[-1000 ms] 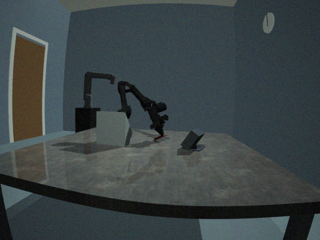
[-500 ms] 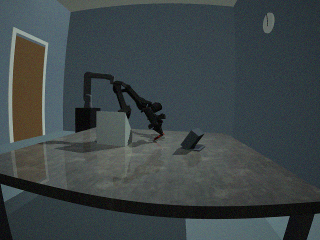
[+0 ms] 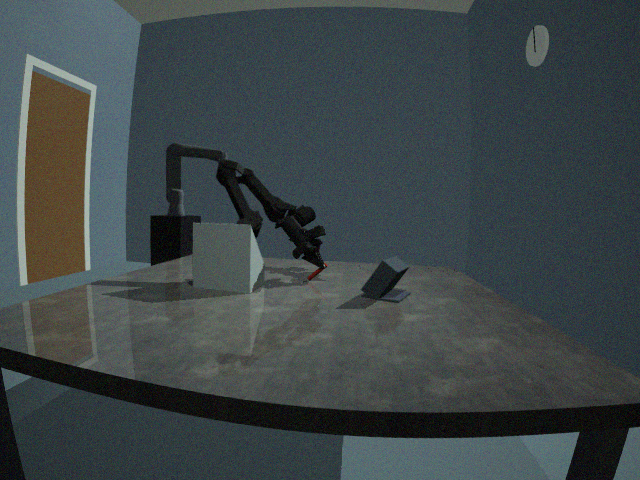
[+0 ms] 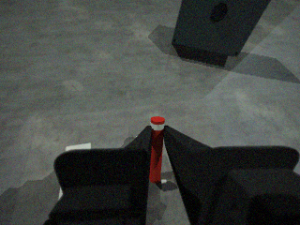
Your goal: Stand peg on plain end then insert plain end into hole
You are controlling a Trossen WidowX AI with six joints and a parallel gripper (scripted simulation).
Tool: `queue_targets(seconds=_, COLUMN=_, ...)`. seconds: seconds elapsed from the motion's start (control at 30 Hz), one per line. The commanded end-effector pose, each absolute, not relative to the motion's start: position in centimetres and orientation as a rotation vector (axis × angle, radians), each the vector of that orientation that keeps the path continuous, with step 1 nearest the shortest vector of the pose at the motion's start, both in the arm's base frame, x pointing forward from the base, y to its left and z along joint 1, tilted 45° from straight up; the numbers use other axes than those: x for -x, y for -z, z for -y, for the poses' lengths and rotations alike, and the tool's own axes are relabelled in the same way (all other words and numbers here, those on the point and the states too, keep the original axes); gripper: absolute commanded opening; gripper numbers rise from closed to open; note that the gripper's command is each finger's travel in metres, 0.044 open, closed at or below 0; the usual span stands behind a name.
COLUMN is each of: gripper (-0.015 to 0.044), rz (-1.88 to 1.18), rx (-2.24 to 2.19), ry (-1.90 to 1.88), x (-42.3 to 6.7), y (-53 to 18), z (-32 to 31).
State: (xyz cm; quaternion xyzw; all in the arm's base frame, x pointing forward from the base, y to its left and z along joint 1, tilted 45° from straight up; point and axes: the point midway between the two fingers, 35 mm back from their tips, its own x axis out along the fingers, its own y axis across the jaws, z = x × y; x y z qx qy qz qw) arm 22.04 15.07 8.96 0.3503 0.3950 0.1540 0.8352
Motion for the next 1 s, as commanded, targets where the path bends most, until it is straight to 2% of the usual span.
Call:
queue_targets(seconds=0.0, gripper=0.0049, rz=-0.806, rx=-0.748, ry=-0.309, x=-21.7, y=-8.9, z=-15.0)
queue_targets(seconds=0.97, gripper=0.0049, rz=-0.57, rx=-0.772, ry=-0.209, x=-19.8, y=-9.2, z=-14.7)
